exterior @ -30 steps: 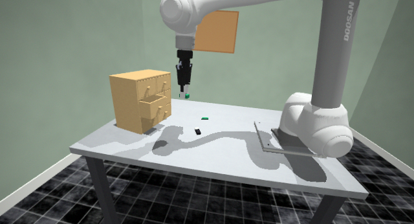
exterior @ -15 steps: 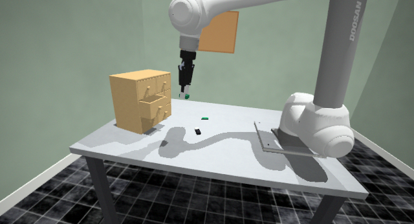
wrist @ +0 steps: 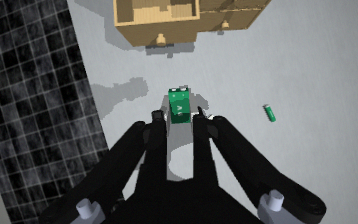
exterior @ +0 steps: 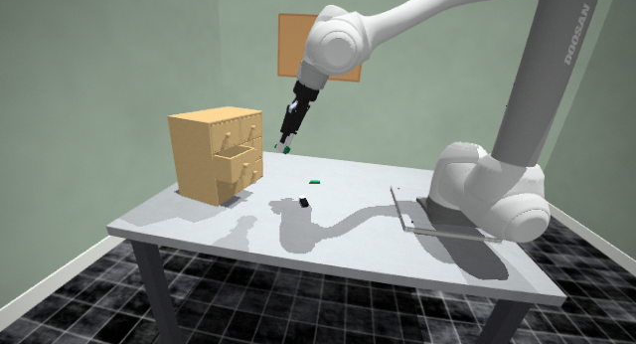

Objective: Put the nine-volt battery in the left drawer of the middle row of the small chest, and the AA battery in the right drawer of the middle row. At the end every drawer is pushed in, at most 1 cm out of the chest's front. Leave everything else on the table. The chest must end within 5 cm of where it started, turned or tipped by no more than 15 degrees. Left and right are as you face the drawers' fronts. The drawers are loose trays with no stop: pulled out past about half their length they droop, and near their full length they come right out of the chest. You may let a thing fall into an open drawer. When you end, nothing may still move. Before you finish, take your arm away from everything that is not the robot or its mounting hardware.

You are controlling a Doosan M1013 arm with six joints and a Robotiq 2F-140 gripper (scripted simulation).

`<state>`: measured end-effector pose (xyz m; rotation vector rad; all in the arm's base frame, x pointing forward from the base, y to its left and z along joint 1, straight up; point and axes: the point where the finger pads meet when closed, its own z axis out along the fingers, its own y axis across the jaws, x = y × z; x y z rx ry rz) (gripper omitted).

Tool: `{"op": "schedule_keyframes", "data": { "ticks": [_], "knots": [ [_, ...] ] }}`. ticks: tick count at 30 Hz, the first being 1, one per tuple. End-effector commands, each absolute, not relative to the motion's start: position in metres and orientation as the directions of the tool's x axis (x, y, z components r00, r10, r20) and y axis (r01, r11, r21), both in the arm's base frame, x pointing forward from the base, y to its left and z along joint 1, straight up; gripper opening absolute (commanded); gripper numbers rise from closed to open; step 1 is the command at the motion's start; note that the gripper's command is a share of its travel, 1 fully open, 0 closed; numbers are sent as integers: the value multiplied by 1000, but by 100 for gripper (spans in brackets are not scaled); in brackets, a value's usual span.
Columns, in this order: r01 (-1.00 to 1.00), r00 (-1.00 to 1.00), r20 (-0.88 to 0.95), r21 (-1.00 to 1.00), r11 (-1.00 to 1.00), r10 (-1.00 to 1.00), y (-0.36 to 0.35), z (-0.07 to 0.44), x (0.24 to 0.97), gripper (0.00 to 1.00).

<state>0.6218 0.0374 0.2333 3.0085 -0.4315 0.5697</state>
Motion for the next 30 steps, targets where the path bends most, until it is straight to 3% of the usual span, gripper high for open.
{"op": "schedule_keyframes", "data": {
  "ticks": [1, 15, 30],
  "knots": [
    [-288, 839, 483, 4, -958, -250, 37, 231, 620, 14],
    [-288, 690, 694, 4, -958, -205, 38, 227, 615, 14],
    [-288, 568, 806, 4, -957, -168, 39, 225, 612, 14]
  ]
}}
